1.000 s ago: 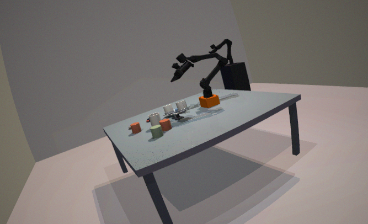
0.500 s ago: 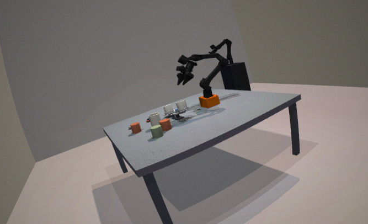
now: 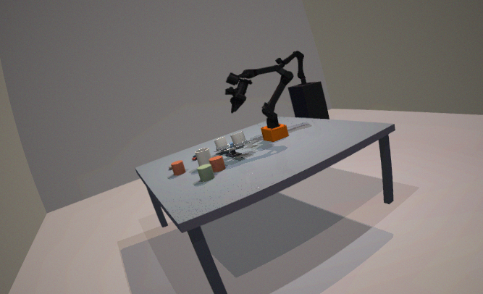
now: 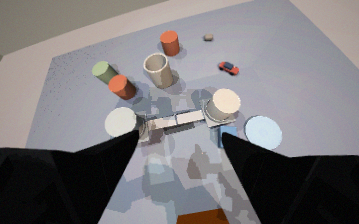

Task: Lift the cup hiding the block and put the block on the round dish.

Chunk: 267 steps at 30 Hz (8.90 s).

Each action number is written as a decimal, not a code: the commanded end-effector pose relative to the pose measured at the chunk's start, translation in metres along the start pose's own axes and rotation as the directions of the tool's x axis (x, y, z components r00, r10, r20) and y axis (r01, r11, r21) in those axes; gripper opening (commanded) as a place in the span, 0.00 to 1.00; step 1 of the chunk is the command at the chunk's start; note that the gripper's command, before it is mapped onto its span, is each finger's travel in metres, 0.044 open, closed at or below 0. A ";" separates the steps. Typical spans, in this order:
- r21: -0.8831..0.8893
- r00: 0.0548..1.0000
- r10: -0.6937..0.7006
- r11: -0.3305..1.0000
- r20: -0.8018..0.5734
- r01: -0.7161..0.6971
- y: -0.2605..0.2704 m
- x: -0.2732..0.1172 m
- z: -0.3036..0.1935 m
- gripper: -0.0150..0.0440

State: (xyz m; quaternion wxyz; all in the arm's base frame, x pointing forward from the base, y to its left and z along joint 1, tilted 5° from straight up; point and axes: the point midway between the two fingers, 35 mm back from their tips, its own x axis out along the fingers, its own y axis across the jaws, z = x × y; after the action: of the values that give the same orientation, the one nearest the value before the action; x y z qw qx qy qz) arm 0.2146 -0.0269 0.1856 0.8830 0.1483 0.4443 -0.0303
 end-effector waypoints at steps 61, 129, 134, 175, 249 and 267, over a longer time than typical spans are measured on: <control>0.766 0.805 -0.163 0.248 -0.570 0.593 -0.109 0.166 0.034 1.00; 0.766 0.806 -0.163 0.248 -0.570 0.592 -0.112 0.175 0.034 0.25; 0.766 0.806 -0.163 0.248 -0.570 0.592 -0.111 0.170 0.038 0.25; 0.766 0.806 -0.163 0.248 -0.570 0.592 -0.102 0.128 0.068 0.25; 0.760 0.797 -0.155 0.242 -0.583 0.603 -0.095 0.098 0.081 0.25; 0.761 0.798 -0.157 0.242 -0.582 0.602 -0.109 0.097 0.077 0.25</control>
State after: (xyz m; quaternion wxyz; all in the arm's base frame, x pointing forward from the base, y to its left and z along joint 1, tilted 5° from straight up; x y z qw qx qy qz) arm 0.3174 -0.1356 0.1300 0.4943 0.5053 0.5349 -0.4629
